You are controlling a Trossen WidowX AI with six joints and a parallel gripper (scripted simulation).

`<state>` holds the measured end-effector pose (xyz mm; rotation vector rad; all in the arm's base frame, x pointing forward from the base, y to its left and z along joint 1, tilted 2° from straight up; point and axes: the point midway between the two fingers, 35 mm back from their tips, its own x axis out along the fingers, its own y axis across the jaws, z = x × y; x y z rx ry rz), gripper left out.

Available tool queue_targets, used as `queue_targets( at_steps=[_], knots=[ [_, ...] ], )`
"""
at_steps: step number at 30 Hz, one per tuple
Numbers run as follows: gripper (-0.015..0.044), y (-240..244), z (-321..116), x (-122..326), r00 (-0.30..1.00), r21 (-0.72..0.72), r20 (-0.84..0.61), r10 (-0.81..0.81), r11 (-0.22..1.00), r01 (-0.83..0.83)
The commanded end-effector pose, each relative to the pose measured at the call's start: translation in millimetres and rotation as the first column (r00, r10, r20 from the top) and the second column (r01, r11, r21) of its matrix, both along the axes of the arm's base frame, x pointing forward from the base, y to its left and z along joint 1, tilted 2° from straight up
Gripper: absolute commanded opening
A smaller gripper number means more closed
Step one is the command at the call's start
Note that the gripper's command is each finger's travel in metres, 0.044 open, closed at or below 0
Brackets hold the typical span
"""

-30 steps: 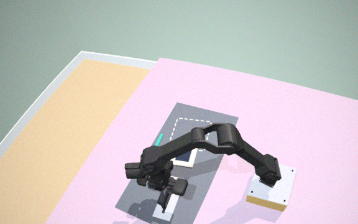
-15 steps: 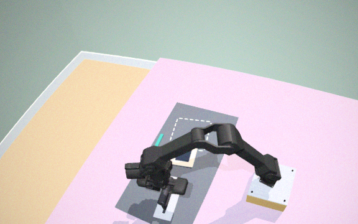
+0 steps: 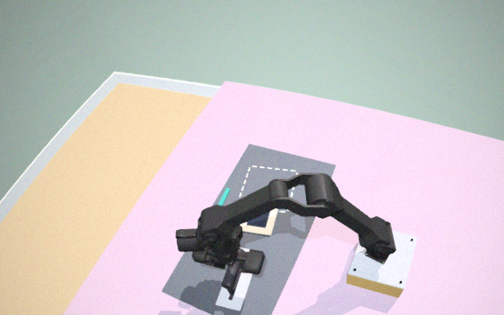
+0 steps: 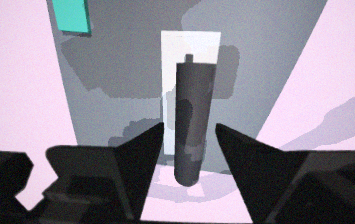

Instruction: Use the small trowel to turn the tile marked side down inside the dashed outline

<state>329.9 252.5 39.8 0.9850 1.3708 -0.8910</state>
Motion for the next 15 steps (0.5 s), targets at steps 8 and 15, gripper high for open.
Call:
queue_targets(
  at_steps=[8,15],
  knots=[
    [0.027,-4.4,44.0,-3.1,1.0,-0.003,0.001,0.006,1.0,-0.006],
    [0.03,-3.2,54.8,-1.7,1.0,0.007,0.013,0.012,1.0,-0.012]
  ],
)
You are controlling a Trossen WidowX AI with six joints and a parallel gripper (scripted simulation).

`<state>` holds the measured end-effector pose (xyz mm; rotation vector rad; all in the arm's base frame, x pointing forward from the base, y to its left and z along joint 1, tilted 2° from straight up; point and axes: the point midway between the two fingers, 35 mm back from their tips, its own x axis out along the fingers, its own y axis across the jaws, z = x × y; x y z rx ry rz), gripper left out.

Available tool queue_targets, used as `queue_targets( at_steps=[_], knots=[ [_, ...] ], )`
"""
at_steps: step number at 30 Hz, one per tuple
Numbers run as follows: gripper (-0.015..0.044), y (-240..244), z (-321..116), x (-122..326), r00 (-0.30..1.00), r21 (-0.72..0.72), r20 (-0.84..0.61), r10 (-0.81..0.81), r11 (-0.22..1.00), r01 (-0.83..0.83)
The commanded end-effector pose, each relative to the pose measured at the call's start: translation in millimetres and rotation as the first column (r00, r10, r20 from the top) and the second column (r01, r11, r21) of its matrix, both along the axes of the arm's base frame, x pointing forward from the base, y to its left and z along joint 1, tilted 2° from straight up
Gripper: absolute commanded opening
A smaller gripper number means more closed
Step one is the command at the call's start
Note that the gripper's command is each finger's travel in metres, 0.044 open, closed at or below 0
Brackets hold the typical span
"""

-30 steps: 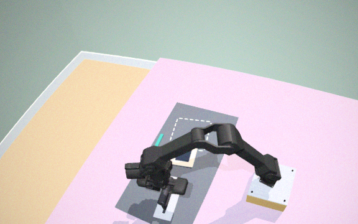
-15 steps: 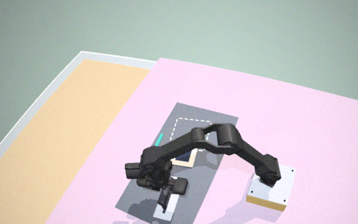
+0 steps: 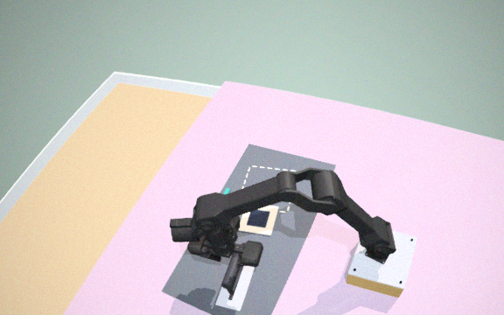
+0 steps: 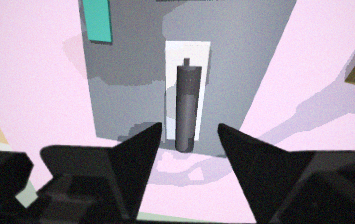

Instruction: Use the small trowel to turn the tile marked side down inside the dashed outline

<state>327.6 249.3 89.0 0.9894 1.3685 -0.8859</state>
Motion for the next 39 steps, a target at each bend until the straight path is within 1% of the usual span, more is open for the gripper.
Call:
queue_targets(
  at_steps=[1,9,17,29,39],
  knots=[
    [0.03,0.1,5.2,0.9,1.0,0.004,0.013,0.027,1.0,-0.027],
    [0.03,0.5,1.5,4.1,0.983,0.002,0.066,0.169,0.986,-0.169],
    [0.03,0.8,-2.3,7.5,0.937,-0.017,0.125,0.326,0.945,-0.327],
    [0.03,-0.7,-6.1,13.0,0.813,-0.082,0.208,0.544,0.838,-0.539],
    [0.03,-1.3,-8.6,15.1,0.716,-0.136,0.241,0.655,0.754,-0.643]
  ],
)
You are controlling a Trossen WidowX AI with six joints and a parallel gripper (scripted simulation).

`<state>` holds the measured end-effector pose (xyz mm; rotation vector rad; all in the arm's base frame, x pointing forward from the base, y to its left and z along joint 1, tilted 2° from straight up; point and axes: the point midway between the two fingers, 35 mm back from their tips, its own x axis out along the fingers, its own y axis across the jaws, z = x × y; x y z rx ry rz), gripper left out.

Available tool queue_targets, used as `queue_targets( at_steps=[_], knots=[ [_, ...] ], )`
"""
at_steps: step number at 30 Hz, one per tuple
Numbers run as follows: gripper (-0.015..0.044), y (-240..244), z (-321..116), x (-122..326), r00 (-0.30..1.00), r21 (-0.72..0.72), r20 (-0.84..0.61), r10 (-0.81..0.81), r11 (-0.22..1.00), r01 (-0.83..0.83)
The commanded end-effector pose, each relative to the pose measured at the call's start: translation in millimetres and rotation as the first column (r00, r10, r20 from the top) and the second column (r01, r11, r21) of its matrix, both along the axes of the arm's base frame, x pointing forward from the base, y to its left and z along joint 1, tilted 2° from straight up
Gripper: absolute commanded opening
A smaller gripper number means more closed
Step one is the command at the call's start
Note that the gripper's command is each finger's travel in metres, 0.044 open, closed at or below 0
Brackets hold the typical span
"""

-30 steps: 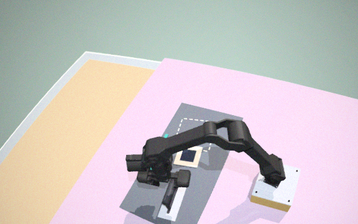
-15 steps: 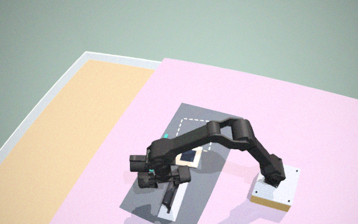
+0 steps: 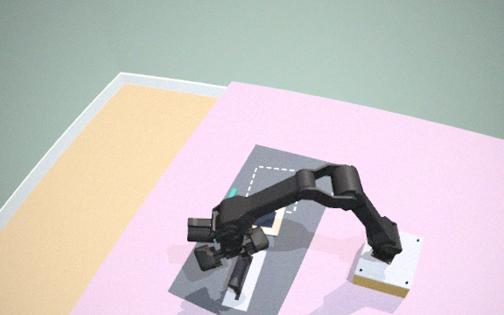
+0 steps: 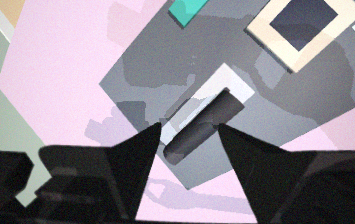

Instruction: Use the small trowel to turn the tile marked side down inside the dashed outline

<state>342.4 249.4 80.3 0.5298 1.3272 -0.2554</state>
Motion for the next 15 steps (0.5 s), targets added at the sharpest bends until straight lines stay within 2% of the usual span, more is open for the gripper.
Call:
queue_targets(
  at_steps=[1,10,15],
  knots=[
    [0.03,-1.5,-0.2,0.6,0.998,-0.015,0.03,0.058,0.998,-0.058],
    [0.03,-2.5,-2.5,2.4,0.972,-0.058,0.097,0.216,0.976,-0.211],
    [0.03,-3.1,-4.1,3.1,0.922,-0.111,0.149,0.358,0.932,-0.344]
  ],
)
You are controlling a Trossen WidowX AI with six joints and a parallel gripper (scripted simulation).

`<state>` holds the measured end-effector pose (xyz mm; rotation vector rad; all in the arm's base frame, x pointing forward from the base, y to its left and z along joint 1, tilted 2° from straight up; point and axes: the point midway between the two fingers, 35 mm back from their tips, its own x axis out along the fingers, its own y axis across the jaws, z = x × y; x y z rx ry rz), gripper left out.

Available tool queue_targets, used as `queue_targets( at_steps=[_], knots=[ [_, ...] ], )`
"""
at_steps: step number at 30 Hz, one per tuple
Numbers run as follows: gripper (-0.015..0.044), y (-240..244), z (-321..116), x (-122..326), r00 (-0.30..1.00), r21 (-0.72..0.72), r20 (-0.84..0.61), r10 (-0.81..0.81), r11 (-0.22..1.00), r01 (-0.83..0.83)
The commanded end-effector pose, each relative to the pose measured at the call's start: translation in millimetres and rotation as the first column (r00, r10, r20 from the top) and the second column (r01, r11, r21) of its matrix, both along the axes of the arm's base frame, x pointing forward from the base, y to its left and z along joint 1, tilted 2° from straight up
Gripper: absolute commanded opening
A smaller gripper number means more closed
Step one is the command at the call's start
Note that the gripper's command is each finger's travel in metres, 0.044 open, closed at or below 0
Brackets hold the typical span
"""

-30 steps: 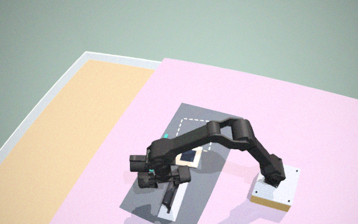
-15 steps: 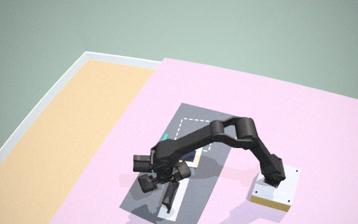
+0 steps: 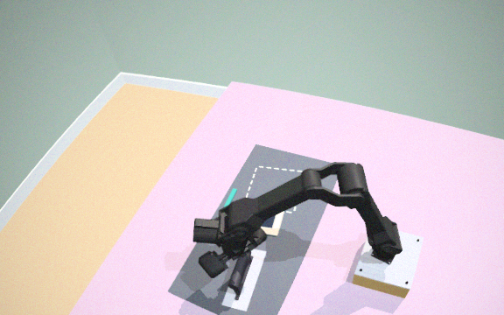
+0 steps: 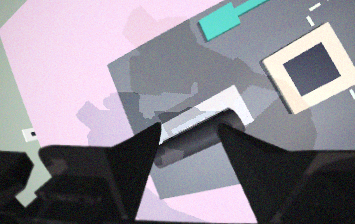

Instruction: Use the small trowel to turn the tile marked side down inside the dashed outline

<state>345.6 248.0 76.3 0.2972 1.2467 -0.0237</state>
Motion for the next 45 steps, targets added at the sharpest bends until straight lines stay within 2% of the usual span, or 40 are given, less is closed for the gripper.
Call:
queue_targets(
  at_steps=[1,12,23,36,45],
  knots=[
    [0.03,-1.8,-0.4,0.0,0.993,-0.035,0.052,0.105,0.994,-0.103],
    [0.03,-4.2,-2.9,-0.2,0.894,-0.176,0.173,0.414,0.906,-0.385],
    [0.03,-8.1,-4.3,-2.8,0.699,-0.37,0.23,0.677,0.725,-0.581],
    [0.03,-13.4,-5.0,-11.6,0.396,-0.607,0.189,0.899,0.423,-0.673],
    [0.03,-14.8,-10.2,-25.2,0.178,-0.725,0.097,0.979,0.193,-0.662]
  ],
)
